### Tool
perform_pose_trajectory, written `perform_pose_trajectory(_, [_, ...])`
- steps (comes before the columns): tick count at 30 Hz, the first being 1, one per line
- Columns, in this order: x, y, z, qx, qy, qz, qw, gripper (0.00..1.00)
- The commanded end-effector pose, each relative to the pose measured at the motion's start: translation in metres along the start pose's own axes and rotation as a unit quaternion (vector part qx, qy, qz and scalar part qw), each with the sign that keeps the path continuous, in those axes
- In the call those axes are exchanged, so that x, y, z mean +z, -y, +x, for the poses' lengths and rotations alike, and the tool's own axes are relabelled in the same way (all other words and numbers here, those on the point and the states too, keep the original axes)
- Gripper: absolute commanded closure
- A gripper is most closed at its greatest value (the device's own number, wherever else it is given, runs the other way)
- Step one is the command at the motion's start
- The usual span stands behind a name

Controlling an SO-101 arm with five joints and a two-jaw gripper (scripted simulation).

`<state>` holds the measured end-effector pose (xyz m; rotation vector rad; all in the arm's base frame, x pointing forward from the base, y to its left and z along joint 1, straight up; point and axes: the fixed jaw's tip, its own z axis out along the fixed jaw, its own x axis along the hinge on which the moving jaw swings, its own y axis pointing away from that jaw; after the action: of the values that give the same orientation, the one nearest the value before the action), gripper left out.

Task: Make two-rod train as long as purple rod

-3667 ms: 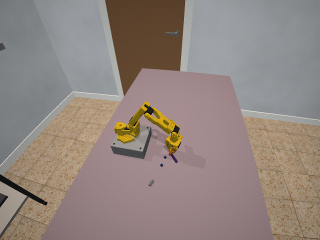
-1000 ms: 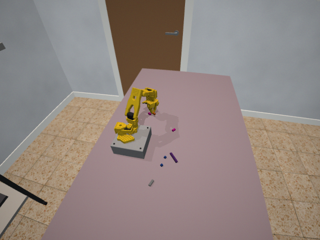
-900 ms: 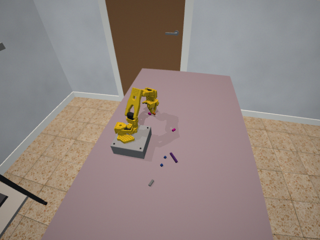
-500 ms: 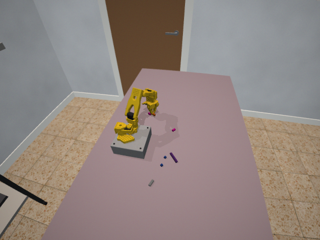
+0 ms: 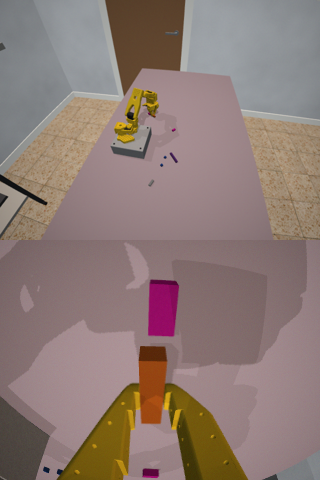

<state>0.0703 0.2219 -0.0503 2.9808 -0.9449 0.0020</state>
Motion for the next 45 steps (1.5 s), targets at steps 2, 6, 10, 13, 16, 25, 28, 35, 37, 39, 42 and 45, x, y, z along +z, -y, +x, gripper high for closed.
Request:
perform_pose_trajectory(2, [0.0021, 0.0005, -0.0026, 0.0, 0.001, 0.002, 1.0, 1.0])
perform_pose_trajectory(6, [0.0025, 0.0029, -0.0032, 0.001, 0.004, 0.01, 1.0, 1.0])
perform_pose_trajectory(10, [0.0025, 0.0029, -0.0032, 0.001, 0.004, 0.01, 1.0, 1.0])
perform_pose_trajectory(13, [0.0025, 0.0029, -0.0032, 0.001, 0.004, 0.01, 1.0, 1.0])
perform_pose_trajectory(16, [0.0025, 0.0029, -0.0032, 0.001, 0.004, 0.01, 1.0, 1.0])
perform_pose_trajectory(25, [0.0025, 0.0029, -0.0032, 0.001, 0.004, 0.01, 1.0, 1.0])
perform_pose_trajectory(28, [0.0025, 0.003, -0.0032, 0.001, 0.004, 0.01, 1.0, 1.0])
perform_pose_trajectory(35, [0.0025, 0.003, -0.0031, 0.001, 0.004, 0.01, 1.0, 1.0])
perform_pose_trajectory(37, [0.0025, 0.0031, -0.0031, 0.001, 0.004, 0.01, 1.0, 1.0])
perform_pose_trajectory(39, [0.0025, 0.0031, -0.0031, 0.001, 0.004, 0.01, 1.0, 1.0])
perform_pose_trajectory(42, [0.0025, 0.0031, -0.003, 0.001, 0.004, 0.01, 1.0, 1.0])
perform_pose_trajectory(45, [0.0025, 0.0032, -0.003, 0.001, 0.004, 0.01, 1.0, 1.0])
